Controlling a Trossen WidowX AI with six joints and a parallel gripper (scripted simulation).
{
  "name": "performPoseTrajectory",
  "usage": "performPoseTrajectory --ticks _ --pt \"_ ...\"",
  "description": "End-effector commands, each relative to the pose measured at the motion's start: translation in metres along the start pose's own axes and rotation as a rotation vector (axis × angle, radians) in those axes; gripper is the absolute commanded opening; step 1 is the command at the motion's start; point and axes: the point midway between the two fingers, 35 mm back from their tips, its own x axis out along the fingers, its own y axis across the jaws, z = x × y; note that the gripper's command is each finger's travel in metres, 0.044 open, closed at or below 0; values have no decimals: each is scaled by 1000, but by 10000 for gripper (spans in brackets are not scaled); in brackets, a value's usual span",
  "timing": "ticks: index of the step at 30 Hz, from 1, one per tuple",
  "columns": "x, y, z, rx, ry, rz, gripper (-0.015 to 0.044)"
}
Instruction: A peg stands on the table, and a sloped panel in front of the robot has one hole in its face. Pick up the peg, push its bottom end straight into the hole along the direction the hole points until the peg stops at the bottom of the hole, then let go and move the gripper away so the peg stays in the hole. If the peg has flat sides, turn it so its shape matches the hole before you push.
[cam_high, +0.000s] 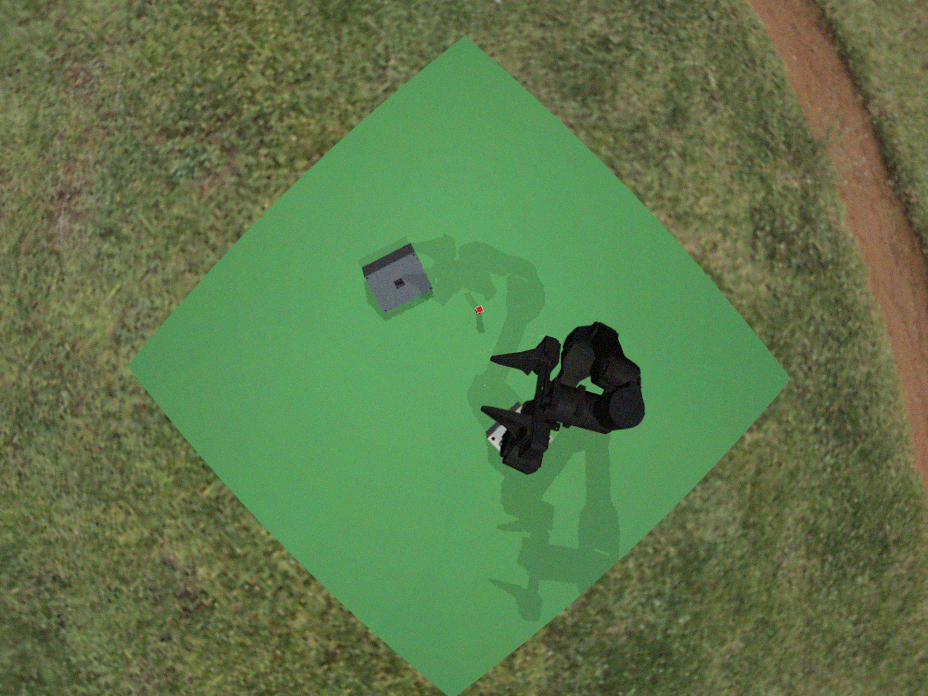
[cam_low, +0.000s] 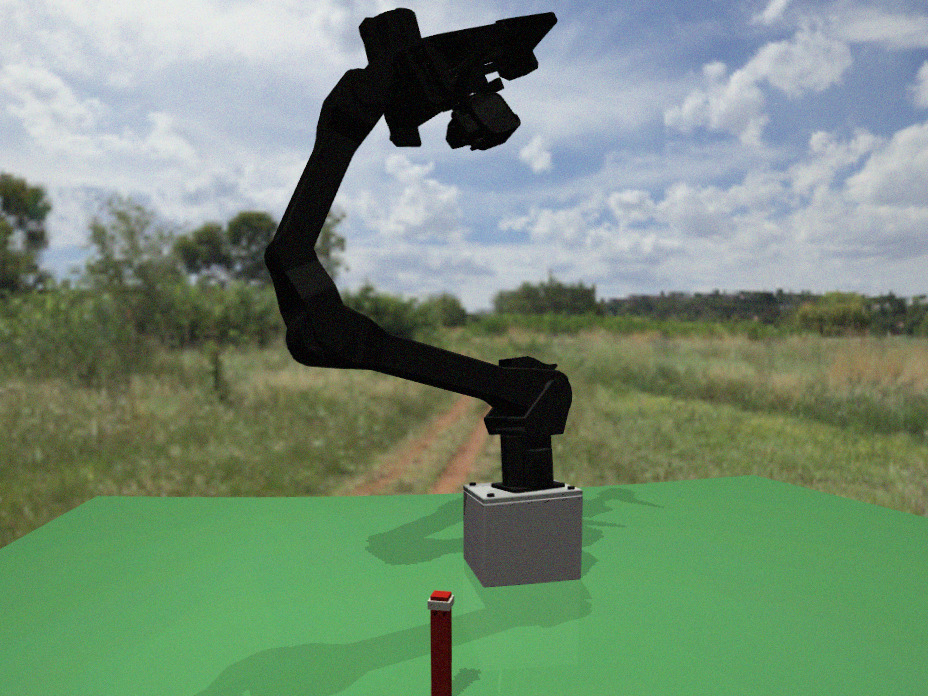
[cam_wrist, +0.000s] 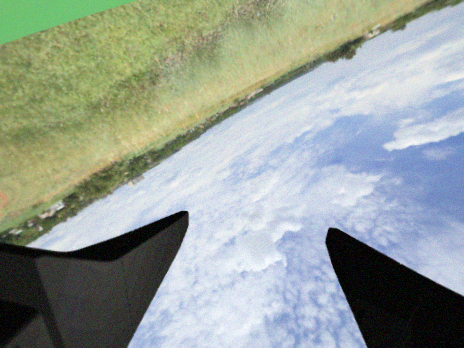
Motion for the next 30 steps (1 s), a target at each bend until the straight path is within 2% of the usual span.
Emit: performPoseTrajectory --ticks 1,2,30 --pt "0 0 0 0 0 0 426" --pt "0 -1 0 2 0 -1 440" --pt "3 -58 28 36 20 111 440"
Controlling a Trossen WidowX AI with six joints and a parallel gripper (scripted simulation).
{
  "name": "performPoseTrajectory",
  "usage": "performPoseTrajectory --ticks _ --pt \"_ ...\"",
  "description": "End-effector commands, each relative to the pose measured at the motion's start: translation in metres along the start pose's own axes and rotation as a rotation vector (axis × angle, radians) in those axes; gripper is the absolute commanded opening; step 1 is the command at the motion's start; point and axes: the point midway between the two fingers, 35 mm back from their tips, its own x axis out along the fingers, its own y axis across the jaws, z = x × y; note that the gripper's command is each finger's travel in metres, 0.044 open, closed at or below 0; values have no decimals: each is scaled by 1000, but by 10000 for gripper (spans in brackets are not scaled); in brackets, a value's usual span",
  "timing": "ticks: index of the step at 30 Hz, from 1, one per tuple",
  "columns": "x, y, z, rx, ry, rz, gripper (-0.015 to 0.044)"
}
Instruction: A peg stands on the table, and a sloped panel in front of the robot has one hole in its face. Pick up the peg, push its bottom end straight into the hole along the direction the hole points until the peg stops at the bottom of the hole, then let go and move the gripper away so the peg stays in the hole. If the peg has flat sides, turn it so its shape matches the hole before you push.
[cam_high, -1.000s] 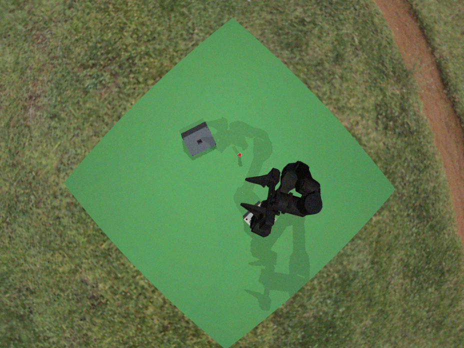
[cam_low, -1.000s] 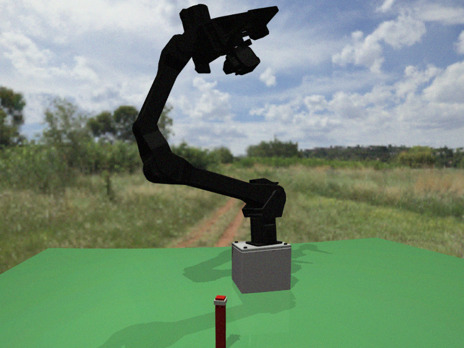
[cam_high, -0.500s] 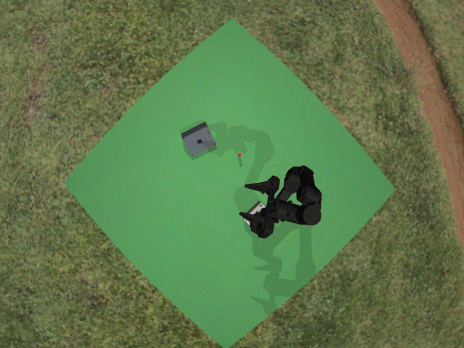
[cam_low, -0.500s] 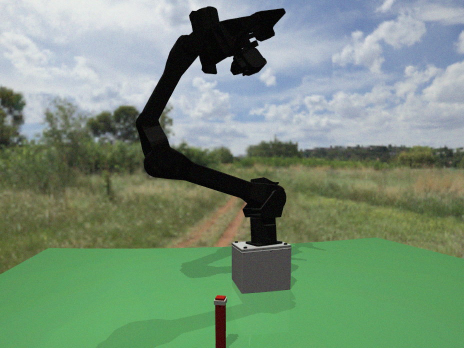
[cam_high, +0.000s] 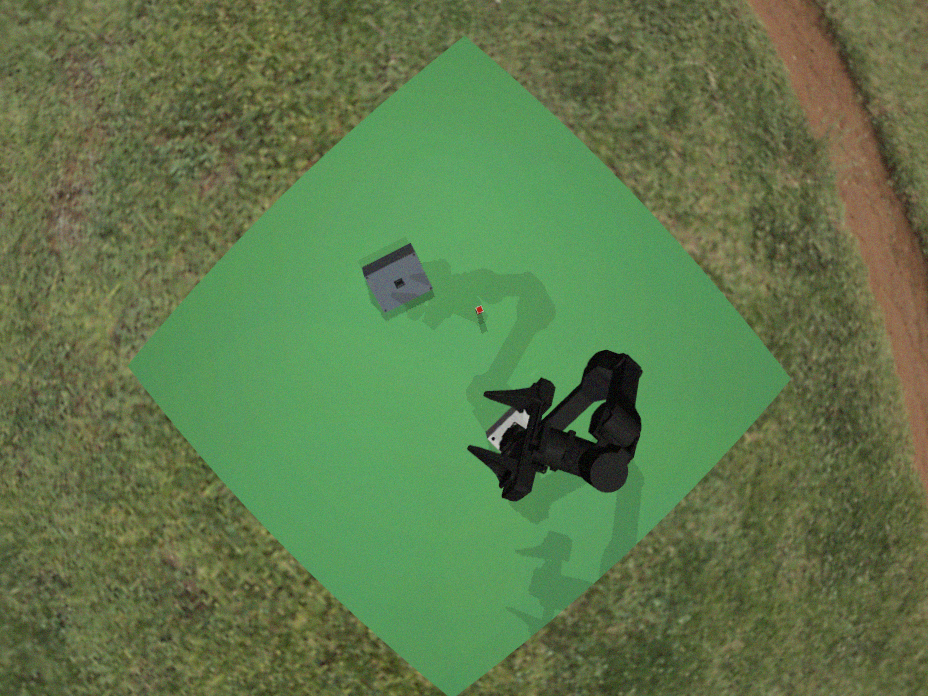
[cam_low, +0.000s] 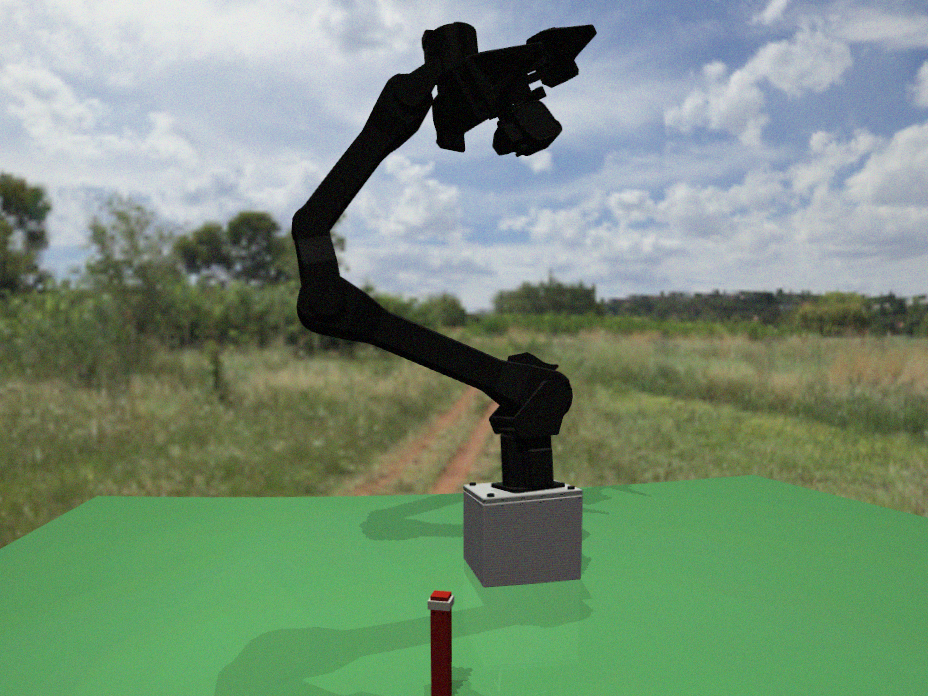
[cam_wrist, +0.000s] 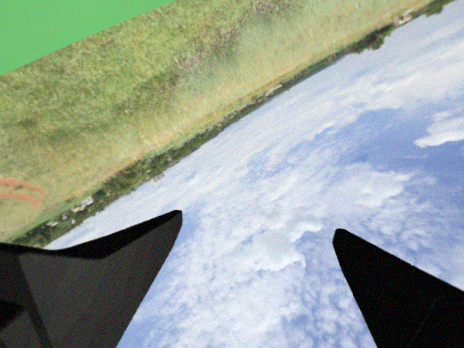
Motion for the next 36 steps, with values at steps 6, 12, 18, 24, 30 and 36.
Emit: performPoseTrajectory --ticks 6,12,18,24,30,36 --pt "6 -14 13 41 2 56 440" --pt "12 -20 21 58 7 104 440" --pt "18 -22 27 40 14 155 440" --pt "26 -26 35 80 13 195 440" --pt "38 -28 44 130 11 247 440" --pt "50 -29 55 190 0 292 440"
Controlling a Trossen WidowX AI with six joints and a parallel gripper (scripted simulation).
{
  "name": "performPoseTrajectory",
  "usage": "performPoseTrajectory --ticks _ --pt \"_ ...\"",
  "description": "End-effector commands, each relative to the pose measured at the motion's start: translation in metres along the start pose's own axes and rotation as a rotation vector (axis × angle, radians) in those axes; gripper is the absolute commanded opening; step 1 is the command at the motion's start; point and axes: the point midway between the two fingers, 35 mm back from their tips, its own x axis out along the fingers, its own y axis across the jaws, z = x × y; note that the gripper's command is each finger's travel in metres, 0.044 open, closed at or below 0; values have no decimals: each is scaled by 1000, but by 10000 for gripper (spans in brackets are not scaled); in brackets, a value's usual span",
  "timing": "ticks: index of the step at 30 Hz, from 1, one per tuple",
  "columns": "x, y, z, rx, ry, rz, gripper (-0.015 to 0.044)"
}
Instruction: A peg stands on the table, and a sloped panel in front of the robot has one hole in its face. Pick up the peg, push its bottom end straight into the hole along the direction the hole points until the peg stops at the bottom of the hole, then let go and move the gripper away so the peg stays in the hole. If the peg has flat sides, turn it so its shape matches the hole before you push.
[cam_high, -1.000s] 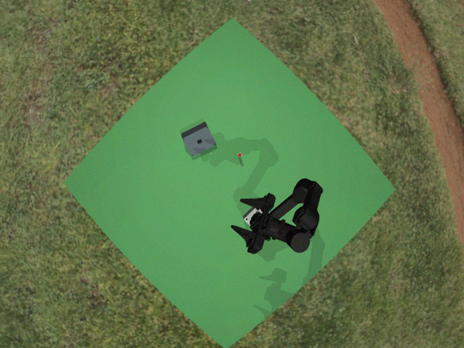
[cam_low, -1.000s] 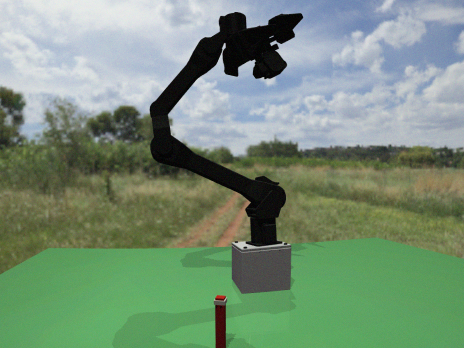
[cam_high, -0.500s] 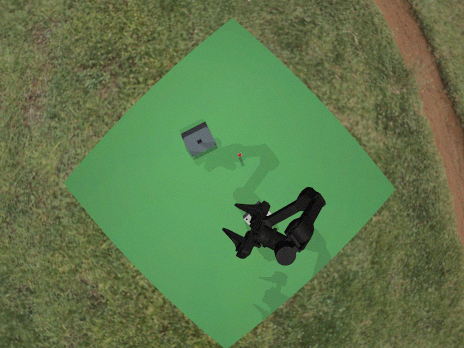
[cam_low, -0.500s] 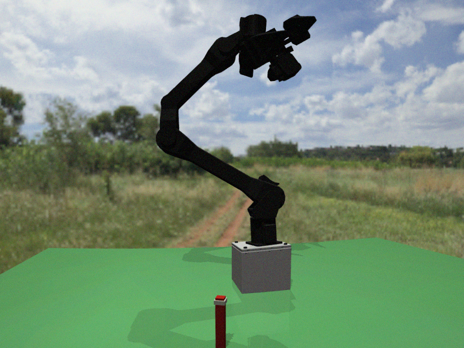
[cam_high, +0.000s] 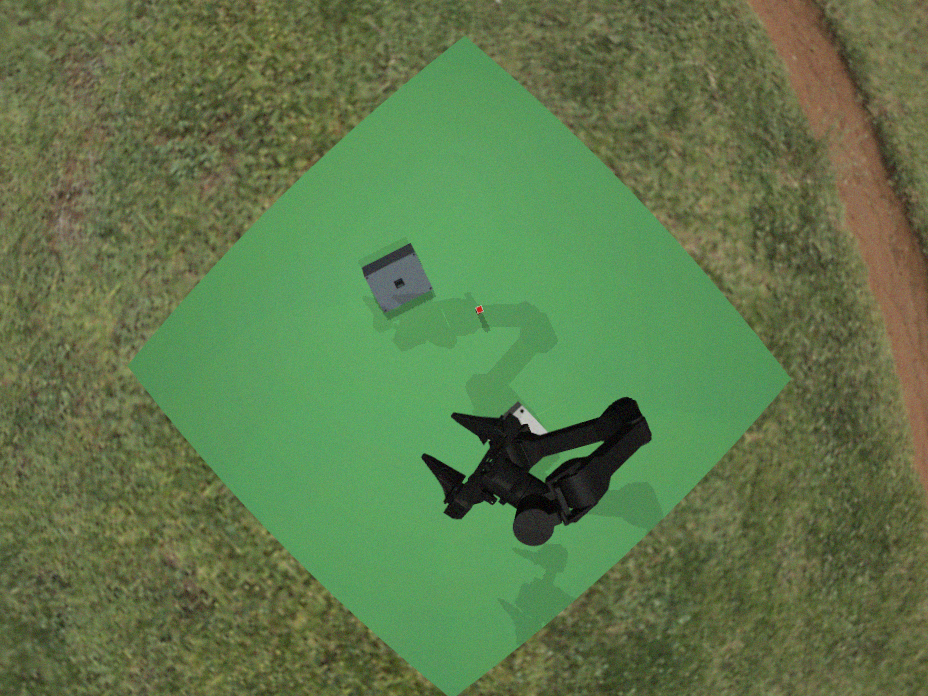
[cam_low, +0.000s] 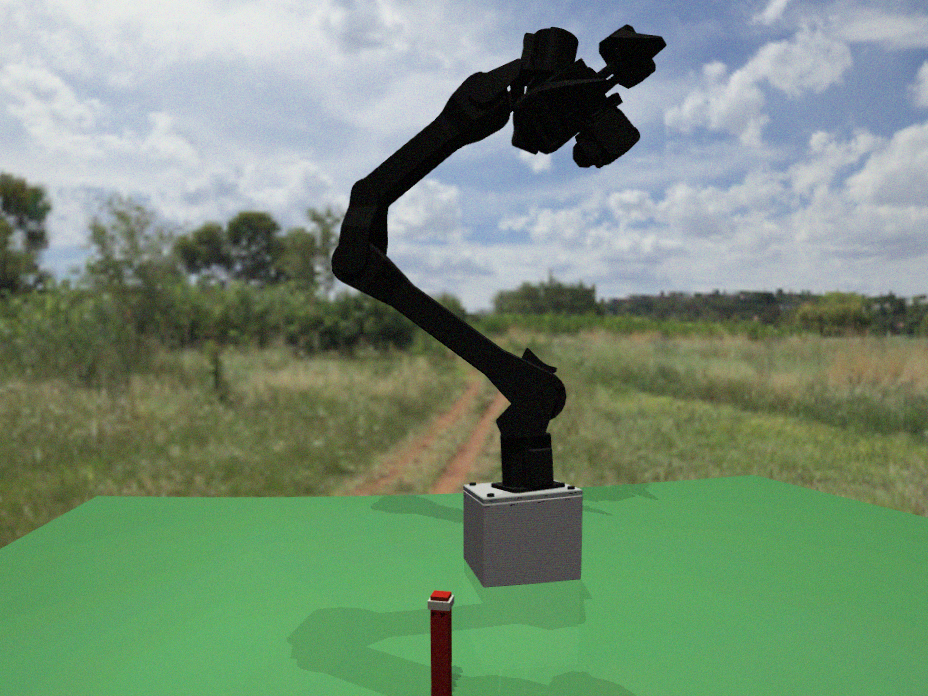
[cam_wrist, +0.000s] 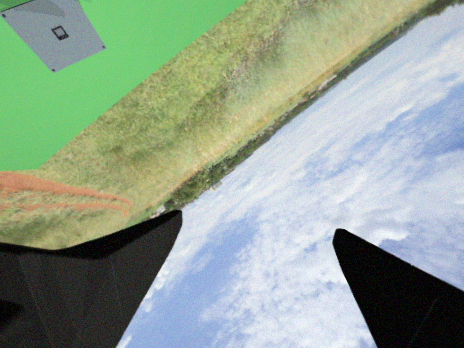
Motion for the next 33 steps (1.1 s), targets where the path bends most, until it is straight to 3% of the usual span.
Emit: performPoseTrajectory --ticks 1,33 --pt "9 -1 9 31 -12 34 440" --pt "91 34 52 434 10 385 440"
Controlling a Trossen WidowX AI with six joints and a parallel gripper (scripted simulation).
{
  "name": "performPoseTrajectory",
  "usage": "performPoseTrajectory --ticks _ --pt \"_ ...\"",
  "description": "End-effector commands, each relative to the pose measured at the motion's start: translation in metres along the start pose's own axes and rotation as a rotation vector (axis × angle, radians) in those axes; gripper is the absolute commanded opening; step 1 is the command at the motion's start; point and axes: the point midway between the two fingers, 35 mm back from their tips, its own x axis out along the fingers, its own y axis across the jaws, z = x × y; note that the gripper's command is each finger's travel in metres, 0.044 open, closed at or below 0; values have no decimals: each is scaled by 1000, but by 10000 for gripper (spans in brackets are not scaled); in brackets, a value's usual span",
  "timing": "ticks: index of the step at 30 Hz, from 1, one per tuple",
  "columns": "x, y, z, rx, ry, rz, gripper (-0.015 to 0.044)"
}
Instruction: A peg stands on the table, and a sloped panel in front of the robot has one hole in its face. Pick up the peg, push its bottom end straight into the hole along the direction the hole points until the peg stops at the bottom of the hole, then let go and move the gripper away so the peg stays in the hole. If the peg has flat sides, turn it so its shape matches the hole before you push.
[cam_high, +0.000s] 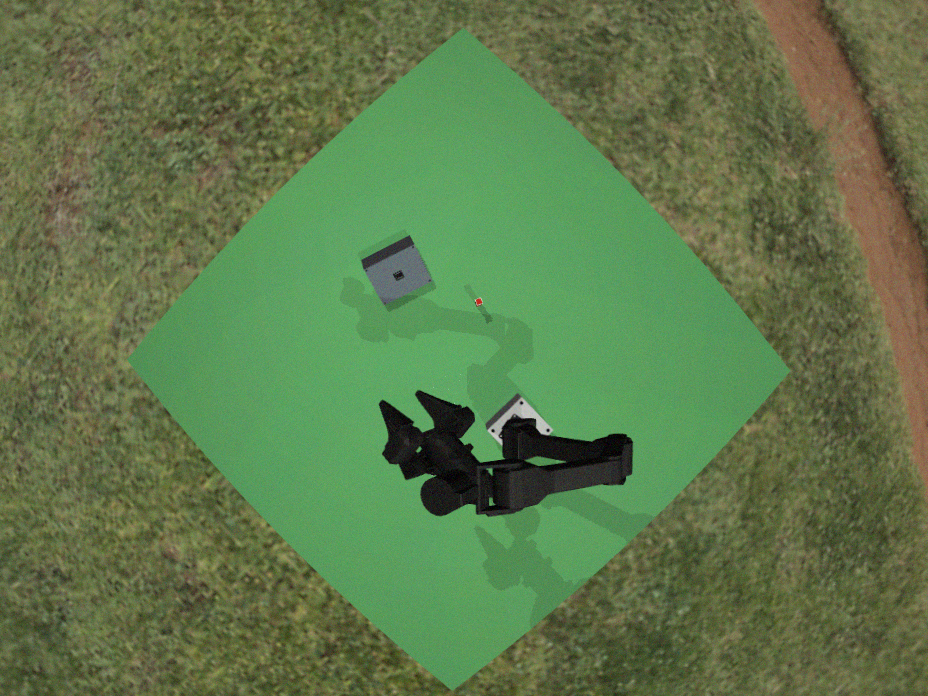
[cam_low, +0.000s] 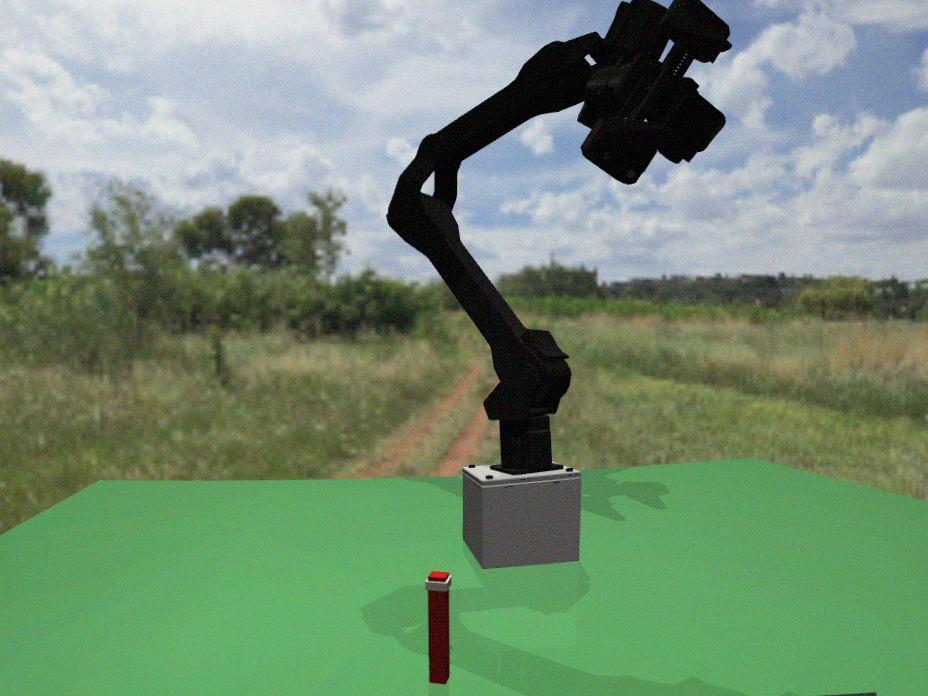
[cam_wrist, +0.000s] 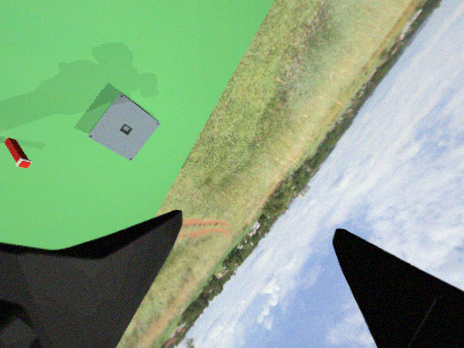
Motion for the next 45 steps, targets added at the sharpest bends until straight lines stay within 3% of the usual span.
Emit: performPoseTrajectory --ticks 1,45 --pt "13 6 2 50 7 49 440" --pt "138 123 -25 803 258 565 440"
